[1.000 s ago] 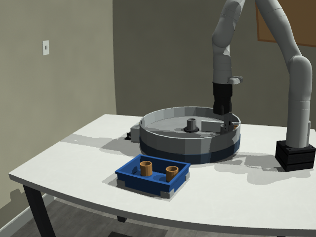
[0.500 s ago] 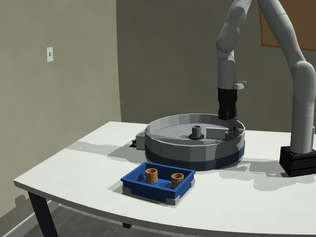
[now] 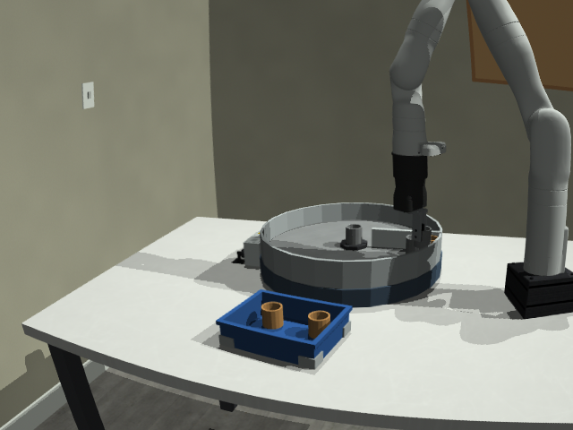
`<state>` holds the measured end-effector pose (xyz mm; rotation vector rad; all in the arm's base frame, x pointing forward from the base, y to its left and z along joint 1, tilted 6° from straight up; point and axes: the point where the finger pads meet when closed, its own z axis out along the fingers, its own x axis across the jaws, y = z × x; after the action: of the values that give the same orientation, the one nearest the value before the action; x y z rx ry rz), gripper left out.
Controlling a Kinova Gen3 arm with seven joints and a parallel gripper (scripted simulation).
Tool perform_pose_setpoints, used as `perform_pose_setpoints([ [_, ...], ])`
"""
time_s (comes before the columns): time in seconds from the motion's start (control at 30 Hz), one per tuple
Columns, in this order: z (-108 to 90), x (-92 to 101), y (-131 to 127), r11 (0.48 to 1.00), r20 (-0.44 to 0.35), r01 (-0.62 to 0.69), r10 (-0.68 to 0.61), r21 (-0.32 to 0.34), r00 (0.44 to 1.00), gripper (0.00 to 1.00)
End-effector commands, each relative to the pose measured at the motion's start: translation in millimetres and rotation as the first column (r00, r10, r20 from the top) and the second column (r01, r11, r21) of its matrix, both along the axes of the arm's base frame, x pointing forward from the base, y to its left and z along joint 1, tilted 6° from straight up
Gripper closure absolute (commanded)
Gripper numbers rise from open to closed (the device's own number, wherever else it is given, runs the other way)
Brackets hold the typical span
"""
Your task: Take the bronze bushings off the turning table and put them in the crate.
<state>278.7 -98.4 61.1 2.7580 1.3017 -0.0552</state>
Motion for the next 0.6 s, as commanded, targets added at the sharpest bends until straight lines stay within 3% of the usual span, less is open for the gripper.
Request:
perform_pose_setpoints([
  [0.0,5.2,2.2,-0.1,1.0,0.008,0.0,0.0,-0.001,1.0,1.0],
  [0.57,12.6,2.1,0.6,1.0,0.008,0.0,0.0,-0.001,1.0,1.0],
])
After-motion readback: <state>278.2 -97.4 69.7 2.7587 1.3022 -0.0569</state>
